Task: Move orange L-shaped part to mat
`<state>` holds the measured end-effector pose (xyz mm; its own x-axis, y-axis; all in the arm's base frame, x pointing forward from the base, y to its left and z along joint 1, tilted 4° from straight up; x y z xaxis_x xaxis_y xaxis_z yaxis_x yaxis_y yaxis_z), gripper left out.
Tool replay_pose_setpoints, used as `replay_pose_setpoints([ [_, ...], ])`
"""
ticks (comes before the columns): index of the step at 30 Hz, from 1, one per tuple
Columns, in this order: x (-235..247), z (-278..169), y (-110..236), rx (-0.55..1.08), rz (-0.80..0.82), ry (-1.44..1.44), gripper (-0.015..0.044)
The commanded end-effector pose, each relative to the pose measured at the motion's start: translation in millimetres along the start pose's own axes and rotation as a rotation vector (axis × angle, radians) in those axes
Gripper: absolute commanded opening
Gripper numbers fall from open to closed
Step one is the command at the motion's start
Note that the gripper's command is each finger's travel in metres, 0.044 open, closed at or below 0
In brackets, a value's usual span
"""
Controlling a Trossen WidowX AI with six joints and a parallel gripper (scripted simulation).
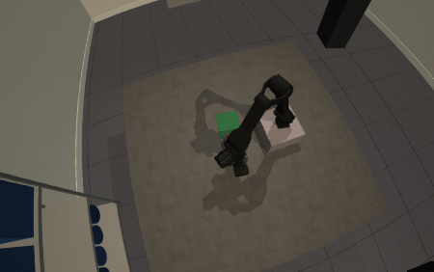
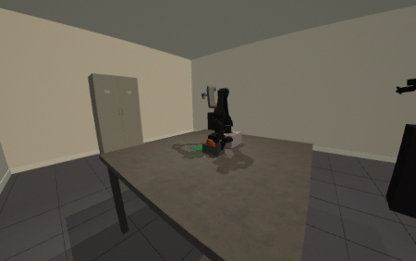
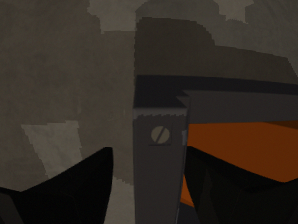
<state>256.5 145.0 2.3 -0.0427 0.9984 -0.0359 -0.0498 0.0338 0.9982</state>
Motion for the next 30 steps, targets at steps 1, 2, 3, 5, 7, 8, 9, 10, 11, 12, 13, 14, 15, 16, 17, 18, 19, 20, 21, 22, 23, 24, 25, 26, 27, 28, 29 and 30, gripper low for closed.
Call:
replay_pose_setpoints([
  [1, -2.9, -2.6, -4.8, 0.01, -0.012, 0.003, 0.018],
  [2, -2.9, -2.6, -4.8, 0.01, -0.012, 0.003, 0.018],
  [3, -2.9, -2.6, -4.8, 0.01, -0.012, 0.003, 0.018],
  [5, -2.9, -2.6, -4.8, 0.01, -0.012, 0.003, 0.018],
  [7, -2.9, -2.6, -4.8, 0.01, -0.012, 0.003, 0.018],
  [8, -2.9, -2.6, -4.8, 0.01, -0.012, 0.003, 0.018],
  [9, -2.9, -2.6, -4.8, 0.01, -0.012, 0.003, 0.018],
  [10, -2.9, -2.6, -4.8, 0.01, -0.012, 0.003, 0.018],
  [11, -0.3, -1.0, -3.3, 0.004, -0.002, 0.001, 0.018],
  [12, -0.3, -1.0, -3.3, 0.004, -0.002, 0.001, 0.018],
  [13, -0.3, -1.0, -3.3, 0.004, -0.002, 0.001, 0.018],
  [14, -0.3, -1.0, -3.3, 0.004, -0.002, 0.001, 0.018],
  [15, -0.3, -1.0, -3.3, 0.004, -0.002, 0.001, 0.018],
  [16, -0.3, -1.0, -3.3, 0.004, -0.002, 0.001, 0.018],
  [17, 0.2, -1.1, -2.7, 0.004, -0.003, 0.001, 0.018],
  [18, 1.4, -1.3, -1.3, 0.005, -0.003, 0.002, 0.018],
  [19, 2.9, -1.5, 0.5, 0.006, -0.005, 0.002, 0.018],
  [20, 4.8, -1.9, 2.8, 0.007, -0.006, 0.002, 0.018],
  [21, 7.1, -2.4, 5.7, 0.008, -0.008, 0.003, 0.018],
  [22, 8.9, -2.8, 7.9, 0.01, -0.01, 0.003, 0.018],
  [23, 9.5, -2.9, 8.7, 0.01, -0.01, 0.003, 0.018],
  [24, 9.5, -2.9, 8.7, 0.01, -0.01, 0.003, 0.018],
  [25, 9.5, -2.9, 8.7, 0.01, -0.01, 0.003, 0.018],
  [26, 9.5, -2.9, 8.7, 0.01, -0.01, 0.003, 0.018],
  [27, 9.4, -2.4, 11.6, 0.01, -0.01, 0.003, 0.018],
  [28, 9.2, -1.4, 17.8, 0.01, -0.01, 0.003, 0.018],
  [29, 8.8, 0.0, 27.7, 0.01, -0.01, 0.003, 0.018],
  [30, 8.0, 1.1, 39.4, 0.009, -0.01, 0.003, 0.018],
])
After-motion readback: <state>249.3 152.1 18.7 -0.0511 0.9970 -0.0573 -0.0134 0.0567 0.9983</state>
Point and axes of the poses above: the point midway between the two fingers, 35 mm back from their tips, its own y axis back along the fingers, its own x axis across the jaws, z = x × y, the point moved 3 cm from there along y, back along the fingers, and after that the axes turned 2 degrees about -y, right-handed, at the moved point
